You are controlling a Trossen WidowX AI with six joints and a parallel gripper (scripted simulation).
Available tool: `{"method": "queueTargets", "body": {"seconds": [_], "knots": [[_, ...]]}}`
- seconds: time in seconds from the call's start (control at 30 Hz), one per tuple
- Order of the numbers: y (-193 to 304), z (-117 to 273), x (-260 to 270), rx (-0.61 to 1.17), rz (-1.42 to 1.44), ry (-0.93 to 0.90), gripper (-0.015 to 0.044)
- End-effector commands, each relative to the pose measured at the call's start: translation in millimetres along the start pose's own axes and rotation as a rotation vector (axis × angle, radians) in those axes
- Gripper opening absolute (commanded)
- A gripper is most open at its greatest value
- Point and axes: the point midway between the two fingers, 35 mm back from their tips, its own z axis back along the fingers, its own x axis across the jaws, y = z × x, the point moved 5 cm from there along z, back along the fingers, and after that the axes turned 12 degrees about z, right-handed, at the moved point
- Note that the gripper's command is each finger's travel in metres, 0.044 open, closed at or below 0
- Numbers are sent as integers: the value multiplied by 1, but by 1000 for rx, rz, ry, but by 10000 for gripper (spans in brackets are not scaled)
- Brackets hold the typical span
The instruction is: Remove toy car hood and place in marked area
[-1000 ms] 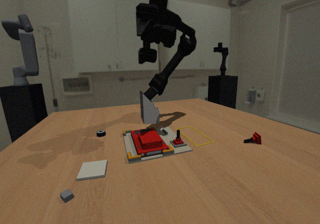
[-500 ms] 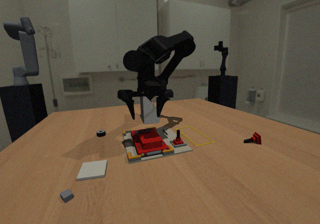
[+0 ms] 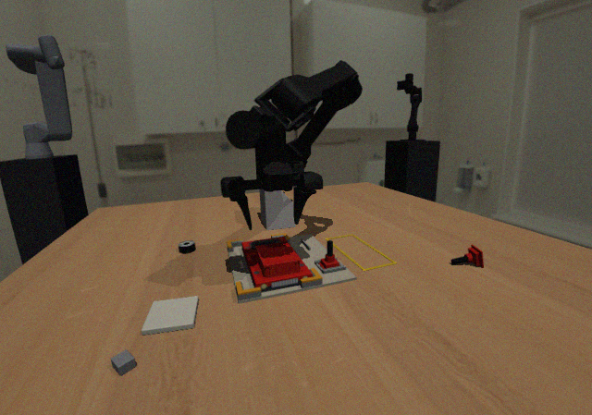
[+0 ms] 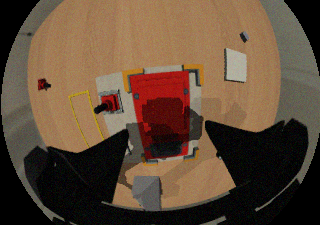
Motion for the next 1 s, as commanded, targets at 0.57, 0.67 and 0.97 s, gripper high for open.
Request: {"method": "queueTargets", "body": {"seconds": [0.57, 0.67, 0.97], "knots": [[-3, -20, 1, 1, -3, -5, 440], [-3, -23, 1, 1, -3, -5, 440], [-4, -31, 1, 1, -3, -6, 440]]}}
